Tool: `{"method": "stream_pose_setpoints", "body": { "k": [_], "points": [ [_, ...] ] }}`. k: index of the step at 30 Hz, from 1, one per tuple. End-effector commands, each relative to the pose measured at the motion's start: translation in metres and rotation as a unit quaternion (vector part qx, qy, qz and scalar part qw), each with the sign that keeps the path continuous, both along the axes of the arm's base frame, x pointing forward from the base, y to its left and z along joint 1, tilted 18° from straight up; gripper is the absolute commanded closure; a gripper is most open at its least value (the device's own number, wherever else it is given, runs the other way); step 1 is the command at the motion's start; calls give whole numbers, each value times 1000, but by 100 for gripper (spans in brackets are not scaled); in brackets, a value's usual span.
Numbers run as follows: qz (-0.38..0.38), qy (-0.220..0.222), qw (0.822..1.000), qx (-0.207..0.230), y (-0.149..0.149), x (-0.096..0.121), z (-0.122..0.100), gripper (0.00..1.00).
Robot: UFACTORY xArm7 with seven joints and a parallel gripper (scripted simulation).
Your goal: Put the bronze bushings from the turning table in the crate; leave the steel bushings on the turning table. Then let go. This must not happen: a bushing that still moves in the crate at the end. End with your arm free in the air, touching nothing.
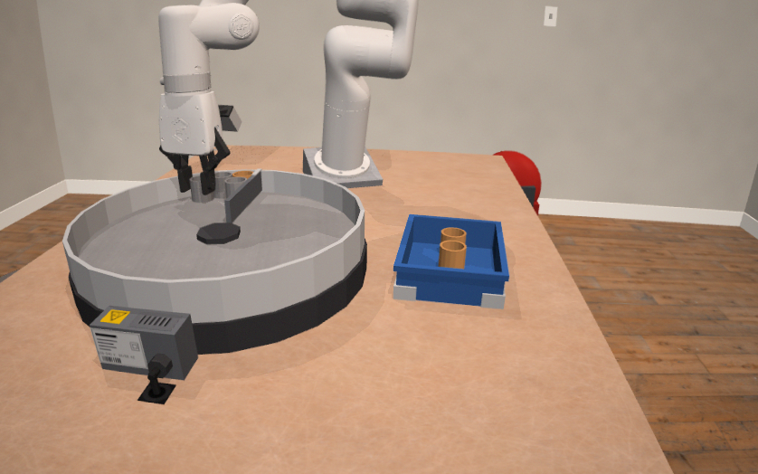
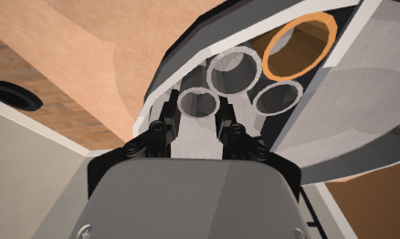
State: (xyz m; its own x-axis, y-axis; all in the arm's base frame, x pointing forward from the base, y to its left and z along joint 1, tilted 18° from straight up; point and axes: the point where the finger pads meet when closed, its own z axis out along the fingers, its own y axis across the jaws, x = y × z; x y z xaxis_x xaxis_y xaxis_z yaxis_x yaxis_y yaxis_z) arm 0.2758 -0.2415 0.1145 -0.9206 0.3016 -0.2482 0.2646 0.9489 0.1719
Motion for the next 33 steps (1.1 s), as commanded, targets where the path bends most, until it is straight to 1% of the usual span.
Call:
{"method": "stream_pose_setpoints", "body": {
  "k": [1, 6, 8, 21, 23, 27, 33],
  "points": [
    [0, -1, 1000, -1, -1, 0, 1, 100],
    [0, -1, 1000, -1, -1, 0, 4, 100],
    [0, -1, 1000, -1, -2, -2, 9, 100],
    [0, -1, 1000, -1, -7, -18, 60, 100],
    [0, -1, 1000, -1, -7, -18, 60, 100],
    [0, -1, 1000, -1, -7, -20, 67, 100],
    [0, -1, 1000, -1, -7, -20, 68, 100]
  ]
}}
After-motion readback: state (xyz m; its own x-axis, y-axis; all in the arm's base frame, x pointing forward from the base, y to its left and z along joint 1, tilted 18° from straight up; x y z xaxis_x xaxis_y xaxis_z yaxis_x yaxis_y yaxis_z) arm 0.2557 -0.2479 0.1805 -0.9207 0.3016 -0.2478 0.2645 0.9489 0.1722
